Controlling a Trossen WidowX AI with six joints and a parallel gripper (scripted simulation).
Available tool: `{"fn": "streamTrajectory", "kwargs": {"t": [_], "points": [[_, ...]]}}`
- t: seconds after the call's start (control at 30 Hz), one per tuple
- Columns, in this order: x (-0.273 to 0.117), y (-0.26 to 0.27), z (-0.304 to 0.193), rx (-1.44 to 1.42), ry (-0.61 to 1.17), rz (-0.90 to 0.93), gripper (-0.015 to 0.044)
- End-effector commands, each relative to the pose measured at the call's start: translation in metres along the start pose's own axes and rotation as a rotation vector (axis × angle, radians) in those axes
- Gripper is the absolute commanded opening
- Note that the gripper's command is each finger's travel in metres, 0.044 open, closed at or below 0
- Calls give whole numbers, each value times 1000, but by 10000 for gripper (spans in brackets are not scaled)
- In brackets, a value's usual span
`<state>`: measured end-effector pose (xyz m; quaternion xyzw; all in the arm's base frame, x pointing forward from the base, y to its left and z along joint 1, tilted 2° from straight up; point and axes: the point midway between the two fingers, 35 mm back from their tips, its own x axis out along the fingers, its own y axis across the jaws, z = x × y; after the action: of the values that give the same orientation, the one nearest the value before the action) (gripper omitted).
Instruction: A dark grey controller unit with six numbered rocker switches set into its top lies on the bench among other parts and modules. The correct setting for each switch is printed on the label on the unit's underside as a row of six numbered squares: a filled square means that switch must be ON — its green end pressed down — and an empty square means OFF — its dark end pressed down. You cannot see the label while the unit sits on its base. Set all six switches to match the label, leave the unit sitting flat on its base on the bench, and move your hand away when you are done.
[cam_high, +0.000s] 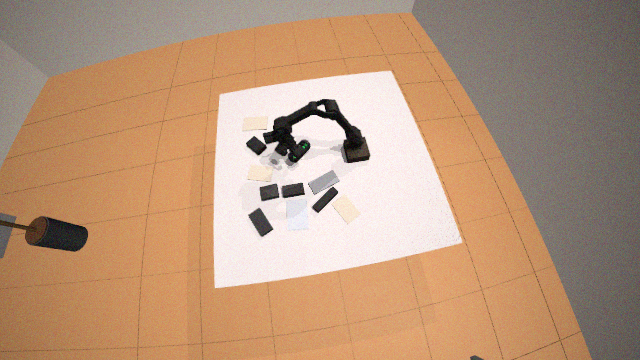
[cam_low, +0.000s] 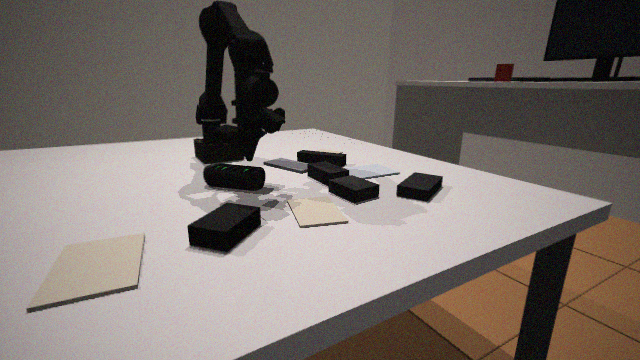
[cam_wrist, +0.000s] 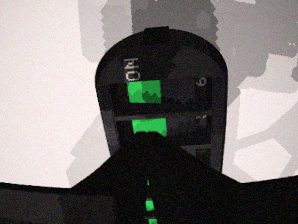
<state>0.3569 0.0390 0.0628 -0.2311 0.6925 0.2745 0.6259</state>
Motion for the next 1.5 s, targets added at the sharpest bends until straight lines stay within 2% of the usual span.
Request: {"fn": "streamTrajectory", "kwargs": {"t": [0.0,0.23,1.47], "points": [[-2,-24,8,-52,-30,68,0],[0,-62,14,-135,-97,169,0],[51,-69,21,-136,-97,169,0]]}}
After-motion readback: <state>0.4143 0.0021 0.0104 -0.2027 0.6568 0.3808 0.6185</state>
